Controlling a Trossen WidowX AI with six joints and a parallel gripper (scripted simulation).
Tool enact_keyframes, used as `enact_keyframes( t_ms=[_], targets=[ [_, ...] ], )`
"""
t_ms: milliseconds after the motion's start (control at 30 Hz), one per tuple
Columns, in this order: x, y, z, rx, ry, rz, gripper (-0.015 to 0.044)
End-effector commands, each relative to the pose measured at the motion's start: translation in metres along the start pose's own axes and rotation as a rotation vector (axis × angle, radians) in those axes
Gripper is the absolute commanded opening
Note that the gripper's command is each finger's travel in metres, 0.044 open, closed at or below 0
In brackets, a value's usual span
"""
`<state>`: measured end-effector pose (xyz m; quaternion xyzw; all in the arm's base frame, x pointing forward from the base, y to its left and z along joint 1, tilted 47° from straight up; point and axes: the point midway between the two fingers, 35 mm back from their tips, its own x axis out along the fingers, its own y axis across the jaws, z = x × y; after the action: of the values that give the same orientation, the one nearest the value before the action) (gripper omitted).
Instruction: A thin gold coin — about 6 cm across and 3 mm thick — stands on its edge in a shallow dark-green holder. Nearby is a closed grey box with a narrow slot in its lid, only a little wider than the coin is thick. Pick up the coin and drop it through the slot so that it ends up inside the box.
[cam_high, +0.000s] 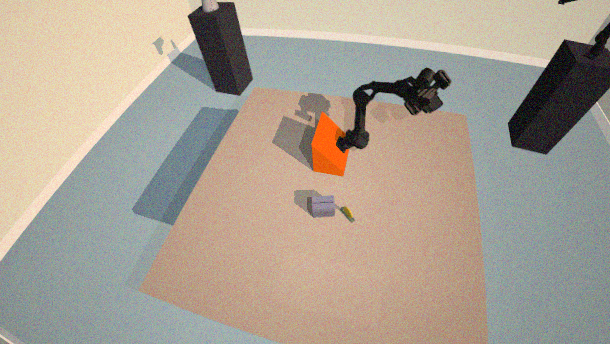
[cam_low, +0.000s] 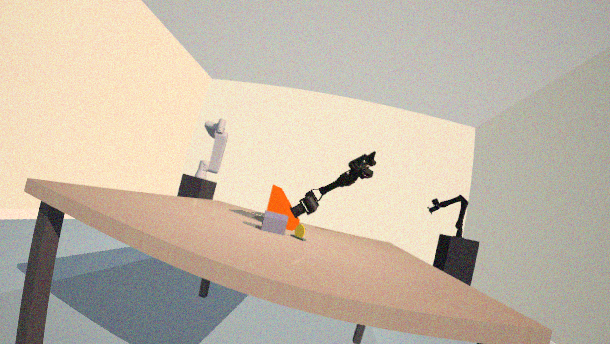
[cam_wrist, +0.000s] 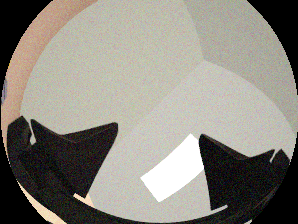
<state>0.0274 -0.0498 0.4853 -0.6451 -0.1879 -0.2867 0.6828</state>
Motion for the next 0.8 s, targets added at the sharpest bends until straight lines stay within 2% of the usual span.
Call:
enact_keyframes(
  t_ms=[0, 133, 267, 533, 767],
  targets=[
    [0.001, 0.001, 0.001, -0.001, -0.002, 0.004, 0.0374],
    [0.021, 0.024, 0.02, -0.033, -0.049, 0.111, 0.0269],
    [0.054, 0.078, 0.05, -0.071, -0.124, 0.337, 0.0164],
    [0.087, 0.19, 0.076, -0.037, -0.179, 0.783, 0.0161],
    [0.08, 0.294, 0.088, 0.071, -0.223, 1.252, 0.0161]
  ],
)
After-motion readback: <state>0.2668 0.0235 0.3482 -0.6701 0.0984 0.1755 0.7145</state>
